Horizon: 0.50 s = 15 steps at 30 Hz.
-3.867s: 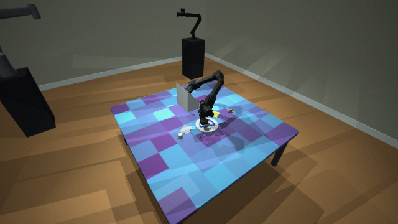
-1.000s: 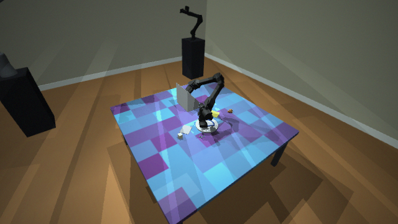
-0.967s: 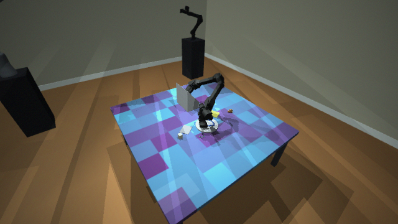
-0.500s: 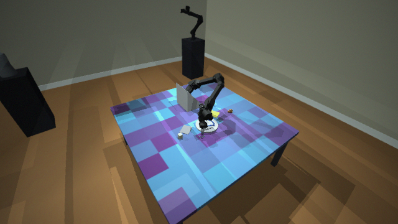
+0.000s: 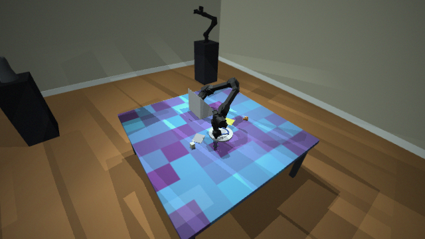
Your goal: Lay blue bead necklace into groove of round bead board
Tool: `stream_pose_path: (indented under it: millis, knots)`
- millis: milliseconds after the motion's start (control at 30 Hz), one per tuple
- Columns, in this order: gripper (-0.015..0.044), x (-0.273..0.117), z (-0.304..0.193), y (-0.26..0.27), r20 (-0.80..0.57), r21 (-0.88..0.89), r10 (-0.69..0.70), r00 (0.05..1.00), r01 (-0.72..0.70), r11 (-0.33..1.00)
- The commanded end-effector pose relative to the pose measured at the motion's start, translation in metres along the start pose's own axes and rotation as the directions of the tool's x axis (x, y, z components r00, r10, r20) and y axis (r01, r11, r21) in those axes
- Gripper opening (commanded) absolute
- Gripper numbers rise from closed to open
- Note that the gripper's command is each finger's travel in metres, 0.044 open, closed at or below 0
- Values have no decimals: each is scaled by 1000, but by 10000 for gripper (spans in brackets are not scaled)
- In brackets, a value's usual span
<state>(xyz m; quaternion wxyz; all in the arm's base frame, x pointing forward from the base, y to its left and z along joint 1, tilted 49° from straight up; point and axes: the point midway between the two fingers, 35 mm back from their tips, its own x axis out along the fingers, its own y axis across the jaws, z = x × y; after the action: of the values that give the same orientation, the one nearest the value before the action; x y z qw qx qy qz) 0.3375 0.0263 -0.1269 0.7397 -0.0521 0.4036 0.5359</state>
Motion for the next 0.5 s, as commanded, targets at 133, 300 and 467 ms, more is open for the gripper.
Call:
stream_pose_path:
  millis: [133,300,467]
  knots:
    - [440,0,0,0,0,-5,1,1000,-1,1000]
    - [440,0,0,0,0,-5,1,1000,-1,1000]
    - [309,-8,25,2,-1,-49,1,1000,-1,999]
